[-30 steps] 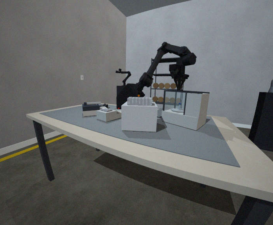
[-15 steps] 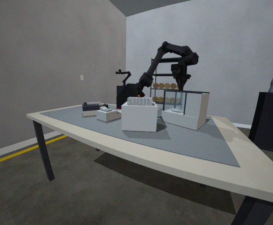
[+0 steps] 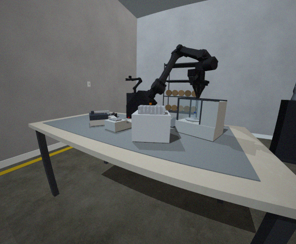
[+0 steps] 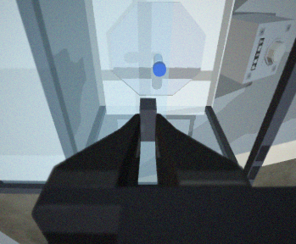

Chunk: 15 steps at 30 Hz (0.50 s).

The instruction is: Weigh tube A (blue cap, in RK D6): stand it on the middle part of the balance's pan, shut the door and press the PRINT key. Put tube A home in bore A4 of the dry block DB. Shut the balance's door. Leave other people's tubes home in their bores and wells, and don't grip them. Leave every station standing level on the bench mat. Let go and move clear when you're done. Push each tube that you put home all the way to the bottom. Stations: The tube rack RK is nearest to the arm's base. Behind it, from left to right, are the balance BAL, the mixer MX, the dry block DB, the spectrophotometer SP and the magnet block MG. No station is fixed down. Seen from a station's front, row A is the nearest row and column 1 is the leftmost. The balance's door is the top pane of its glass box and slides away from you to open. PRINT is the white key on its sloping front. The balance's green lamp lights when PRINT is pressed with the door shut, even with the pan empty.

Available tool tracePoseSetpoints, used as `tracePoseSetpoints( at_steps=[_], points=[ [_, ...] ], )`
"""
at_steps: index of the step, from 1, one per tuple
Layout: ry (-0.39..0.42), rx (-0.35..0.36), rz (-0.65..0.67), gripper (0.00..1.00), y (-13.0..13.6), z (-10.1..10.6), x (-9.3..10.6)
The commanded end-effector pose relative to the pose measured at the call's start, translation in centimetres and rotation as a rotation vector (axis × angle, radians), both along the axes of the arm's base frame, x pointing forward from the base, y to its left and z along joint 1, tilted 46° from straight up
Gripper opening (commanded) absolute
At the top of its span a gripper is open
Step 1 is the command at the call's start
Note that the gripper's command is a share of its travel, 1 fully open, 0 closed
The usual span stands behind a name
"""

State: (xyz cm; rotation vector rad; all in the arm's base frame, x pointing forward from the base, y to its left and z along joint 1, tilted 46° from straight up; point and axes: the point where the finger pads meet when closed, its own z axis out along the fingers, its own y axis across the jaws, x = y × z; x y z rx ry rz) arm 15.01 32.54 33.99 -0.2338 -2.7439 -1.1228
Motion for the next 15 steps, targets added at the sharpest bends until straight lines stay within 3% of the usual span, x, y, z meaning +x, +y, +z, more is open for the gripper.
tracePoseSetpoints(
  at_steps=[1,15],
  points=[
    [-0.026,0.04,-0.001,0.06,1.54,2.67,0.55],
    [-0.02,0.033,-0.001,0.06,2.26,3.37,0.68]
  ],
)
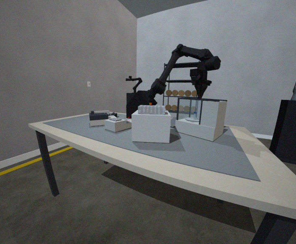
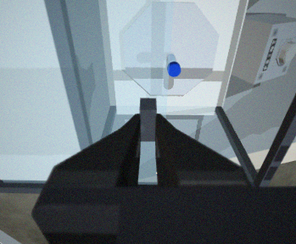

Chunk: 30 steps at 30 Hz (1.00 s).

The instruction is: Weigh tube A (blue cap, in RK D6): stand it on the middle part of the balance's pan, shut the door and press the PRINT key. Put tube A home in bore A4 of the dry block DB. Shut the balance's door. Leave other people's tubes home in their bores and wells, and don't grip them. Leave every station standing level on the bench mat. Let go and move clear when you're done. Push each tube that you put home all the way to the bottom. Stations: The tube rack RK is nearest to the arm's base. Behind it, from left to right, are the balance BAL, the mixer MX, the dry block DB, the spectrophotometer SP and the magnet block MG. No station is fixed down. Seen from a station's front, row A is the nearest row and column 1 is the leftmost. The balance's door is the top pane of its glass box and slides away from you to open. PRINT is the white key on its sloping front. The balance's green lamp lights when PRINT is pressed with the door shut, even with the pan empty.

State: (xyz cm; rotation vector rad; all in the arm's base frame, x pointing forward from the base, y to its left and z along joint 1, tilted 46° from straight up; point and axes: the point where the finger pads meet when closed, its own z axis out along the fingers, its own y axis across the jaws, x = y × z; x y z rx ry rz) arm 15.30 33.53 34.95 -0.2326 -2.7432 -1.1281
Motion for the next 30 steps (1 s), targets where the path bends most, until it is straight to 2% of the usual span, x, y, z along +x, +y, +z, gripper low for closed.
tracePoseSetpoints(
  at_steps=[1,30],
  points=[
    [-0.018,0.029,-0.001,0.06,1.3,2.5,0.4],
    [-0.012,0.022,-0.001,0.06,3.0,4.0,0.8]
  ],
)
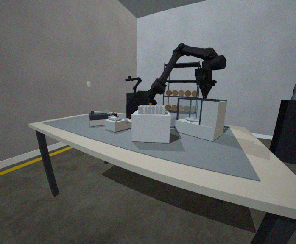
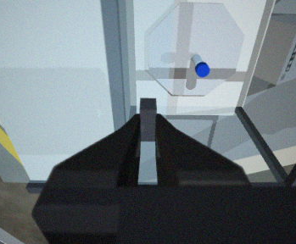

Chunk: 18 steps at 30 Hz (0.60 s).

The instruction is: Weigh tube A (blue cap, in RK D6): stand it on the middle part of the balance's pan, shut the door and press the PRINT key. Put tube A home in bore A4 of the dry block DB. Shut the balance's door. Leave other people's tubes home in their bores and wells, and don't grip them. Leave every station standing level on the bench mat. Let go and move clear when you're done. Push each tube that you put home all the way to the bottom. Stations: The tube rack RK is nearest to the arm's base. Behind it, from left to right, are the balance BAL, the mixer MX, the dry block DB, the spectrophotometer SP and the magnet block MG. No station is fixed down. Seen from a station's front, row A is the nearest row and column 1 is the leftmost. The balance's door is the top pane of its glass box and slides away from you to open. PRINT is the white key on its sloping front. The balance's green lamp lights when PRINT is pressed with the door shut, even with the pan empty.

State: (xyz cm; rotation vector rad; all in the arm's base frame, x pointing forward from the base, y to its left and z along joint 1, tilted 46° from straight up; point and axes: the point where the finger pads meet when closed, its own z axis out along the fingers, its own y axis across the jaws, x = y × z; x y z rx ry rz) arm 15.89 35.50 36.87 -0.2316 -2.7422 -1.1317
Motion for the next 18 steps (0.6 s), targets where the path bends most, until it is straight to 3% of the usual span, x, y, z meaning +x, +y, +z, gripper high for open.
tracePoseSetpoints(
  at_steps=[1,18],
  points=[
    [-0.01,0.018,-0.001,0.06,1.02,2.15,0.17],
    [-0.019,0.031,-0.001,0.06,1.96,3.06,0.53]
  ],
)
